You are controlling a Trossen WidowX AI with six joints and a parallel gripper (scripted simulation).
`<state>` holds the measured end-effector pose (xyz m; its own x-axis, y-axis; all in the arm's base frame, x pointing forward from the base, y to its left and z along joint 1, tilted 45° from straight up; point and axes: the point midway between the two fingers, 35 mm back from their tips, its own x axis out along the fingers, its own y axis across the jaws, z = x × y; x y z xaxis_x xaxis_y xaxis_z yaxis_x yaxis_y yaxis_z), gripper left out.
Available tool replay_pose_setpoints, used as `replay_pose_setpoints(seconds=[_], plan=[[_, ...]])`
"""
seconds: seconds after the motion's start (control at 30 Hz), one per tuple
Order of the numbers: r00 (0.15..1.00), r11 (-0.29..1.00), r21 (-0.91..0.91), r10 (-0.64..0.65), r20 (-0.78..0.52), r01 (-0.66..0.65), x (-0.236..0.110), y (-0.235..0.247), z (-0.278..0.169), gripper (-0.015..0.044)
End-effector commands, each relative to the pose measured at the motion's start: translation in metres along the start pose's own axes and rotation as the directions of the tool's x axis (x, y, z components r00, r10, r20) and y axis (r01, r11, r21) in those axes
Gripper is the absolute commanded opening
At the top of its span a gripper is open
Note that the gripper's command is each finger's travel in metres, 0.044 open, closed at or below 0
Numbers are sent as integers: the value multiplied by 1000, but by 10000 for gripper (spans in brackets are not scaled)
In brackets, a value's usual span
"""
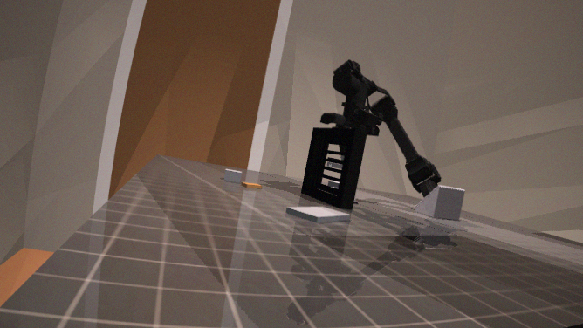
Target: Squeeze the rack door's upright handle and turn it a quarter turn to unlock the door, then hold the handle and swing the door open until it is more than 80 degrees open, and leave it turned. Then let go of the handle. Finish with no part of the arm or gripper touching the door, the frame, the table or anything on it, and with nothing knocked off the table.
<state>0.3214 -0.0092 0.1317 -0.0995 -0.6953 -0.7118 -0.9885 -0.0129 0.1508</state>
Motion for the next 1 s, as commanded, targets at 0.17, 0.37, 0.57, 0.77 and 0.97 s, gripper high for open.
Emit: replay_pose_setpoints(seconds=[0.17,0.37,0.57,0.77,0.97], plan=[[1000,1000,-1,-1,0,1,0,0,0,45],[1000,1000,-1,-1,0,1,0,0,0,13],[1000,998,65,-1,1,1,0,2,2,13],[1000,983,183,-1,1,1,0,5,4,13],[1000,955,296,-1,1,0,0,10,7,13]])
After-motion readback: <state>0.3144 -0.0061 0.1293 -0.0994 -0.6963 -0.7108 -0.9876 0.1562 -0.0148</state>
